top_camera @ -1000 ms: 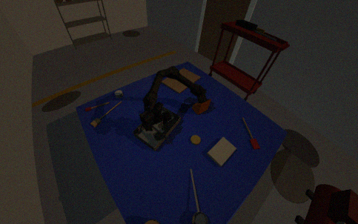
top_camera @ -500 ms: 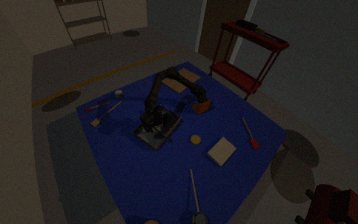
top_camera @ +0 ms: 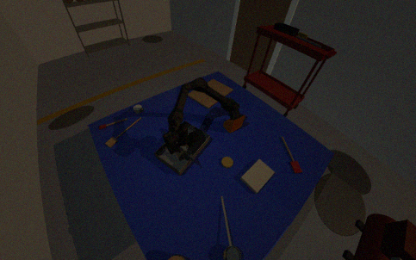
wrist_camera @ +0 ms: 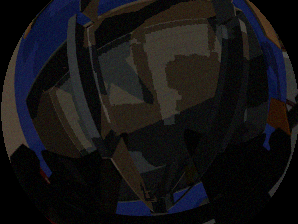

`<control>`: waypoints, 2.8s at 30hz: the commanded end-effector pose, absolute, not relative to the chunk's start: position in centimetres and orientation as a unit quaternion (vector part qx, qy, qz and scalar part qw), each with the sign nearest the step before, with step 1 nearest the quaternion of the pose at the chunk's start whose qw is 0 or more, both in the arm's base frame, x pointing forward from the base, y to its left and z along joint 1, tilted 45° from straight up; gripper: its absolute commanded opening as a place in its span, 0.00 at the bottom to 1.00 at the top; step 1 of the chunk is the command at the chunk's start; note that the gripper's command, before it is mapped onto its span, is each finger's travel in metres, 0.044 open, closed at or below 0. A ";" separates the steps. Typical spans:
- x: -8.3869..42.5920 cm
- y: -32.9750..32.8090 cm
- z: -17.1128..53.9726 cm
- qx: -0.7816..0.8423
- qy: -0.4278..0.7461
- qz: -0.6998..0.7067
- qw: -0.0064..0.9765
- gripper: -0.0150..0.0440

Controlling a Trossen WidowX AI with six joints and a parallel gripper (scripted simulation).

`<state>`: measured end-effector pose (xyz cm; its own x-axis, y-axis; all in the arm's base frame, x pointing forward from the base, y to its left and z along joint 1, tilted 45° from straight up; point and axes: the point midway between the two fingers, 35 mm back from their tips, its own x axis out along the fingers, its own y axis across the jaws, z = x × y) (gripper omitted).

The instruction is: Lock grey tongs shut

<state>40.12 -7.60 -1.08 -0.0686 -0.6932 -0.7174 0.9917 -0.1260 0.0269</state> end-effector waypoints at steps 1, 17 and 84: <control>40.2 -7.6 -1.1 0.302 0.247 -0.687 0.613 0.69; 40.2 -7.6 -1.1 0.302 0.247 -0.687 0.613 0.51; 40.1 -3.3 12.4 0.328 0.232 -0.696 0.595 0.00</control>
